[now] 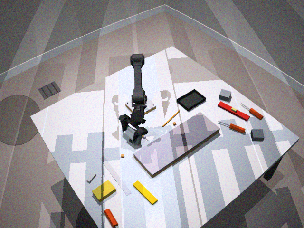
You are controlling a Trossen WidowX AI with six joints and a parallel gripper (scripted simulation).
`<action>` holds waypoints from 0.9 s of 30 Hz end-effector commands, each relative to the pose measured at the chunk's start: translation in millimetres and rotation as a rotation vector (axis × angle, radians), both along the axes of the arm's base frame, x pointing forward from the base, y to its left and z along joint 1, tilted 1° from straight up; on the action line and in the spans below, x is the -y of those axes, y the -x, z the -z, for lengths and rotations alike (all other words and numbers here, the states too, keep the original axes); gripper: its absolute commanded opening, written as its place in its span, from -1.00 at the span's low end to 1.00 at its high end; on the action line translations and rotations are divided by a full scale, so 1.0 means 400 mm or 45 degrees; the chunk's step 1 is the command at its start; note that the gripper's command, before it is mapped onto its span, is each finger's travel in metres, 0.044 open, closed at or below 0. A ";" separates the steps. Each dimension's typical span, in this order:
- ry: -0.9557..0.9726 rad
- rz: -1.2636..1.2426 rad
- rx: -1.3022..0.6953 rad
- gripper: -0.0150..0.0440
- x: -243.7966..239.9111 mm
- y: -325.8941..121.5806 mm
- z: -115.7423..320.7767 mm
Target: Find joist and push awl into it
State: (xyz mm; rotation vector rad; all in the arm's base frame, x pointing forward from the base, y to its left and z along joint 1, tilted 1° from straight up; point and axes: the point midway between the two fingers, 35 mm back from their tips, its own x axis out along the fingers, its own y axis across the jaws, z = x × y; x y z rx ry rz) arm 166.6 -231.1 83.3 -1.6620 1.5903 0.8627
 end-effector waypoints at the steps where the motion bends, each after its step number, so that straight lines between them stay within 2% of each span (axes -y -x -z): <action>1: 0.040 0.006 0.004 -0.49 0.001 0.000 -0.004; 27: 0.227 0.012 0.012 -0.49 -0.007 -0.001 0.003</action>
